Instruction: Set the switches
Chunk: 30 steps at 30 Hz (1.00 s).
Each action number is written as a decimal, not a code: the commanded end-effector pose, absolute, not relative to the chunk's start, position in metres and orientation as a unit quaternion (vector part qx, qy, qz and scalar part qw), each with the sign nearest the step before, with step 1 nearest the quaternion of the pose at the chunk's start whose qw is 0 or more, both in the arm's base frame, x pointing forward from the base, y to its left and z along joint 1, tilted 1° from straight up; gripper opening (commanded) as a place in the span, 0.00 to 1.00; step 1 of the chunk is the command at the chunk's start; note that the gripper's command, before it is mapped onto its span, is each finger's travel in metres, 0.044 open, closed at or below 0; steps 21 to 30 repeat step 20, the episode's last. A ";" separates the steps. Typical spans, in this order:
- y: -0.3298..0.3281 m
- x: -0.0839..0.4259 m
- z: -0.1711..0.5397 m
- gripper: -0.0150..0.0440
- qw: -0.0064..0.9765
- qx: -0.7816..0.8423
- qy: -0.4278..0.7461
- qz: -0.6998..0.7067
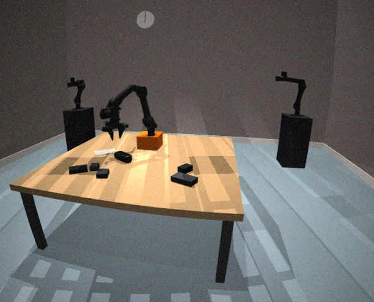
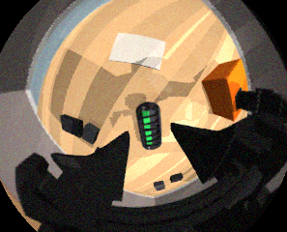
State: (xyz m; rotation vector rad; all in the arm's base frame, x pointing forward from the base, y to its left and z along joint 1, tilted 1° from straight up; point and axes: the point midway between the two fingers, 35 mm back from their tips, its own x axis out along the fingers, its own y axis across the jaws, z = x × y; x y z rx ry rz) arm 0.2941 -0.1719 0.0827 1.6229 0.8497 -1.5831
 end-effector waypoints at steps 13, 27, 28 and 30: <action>-0.171 0.292 0.102 0.25 0.353 0.628 0.328 -0.611; -0.171 0.292 0.102 0.25 0.353 0.628 0.328 -0.611; -0.171 0.292 0.102 0.25 0.353 0.628 0.328 -0.611; -0.171 0.292 0.102 0.25 0.353 0.628 0.328 -0.611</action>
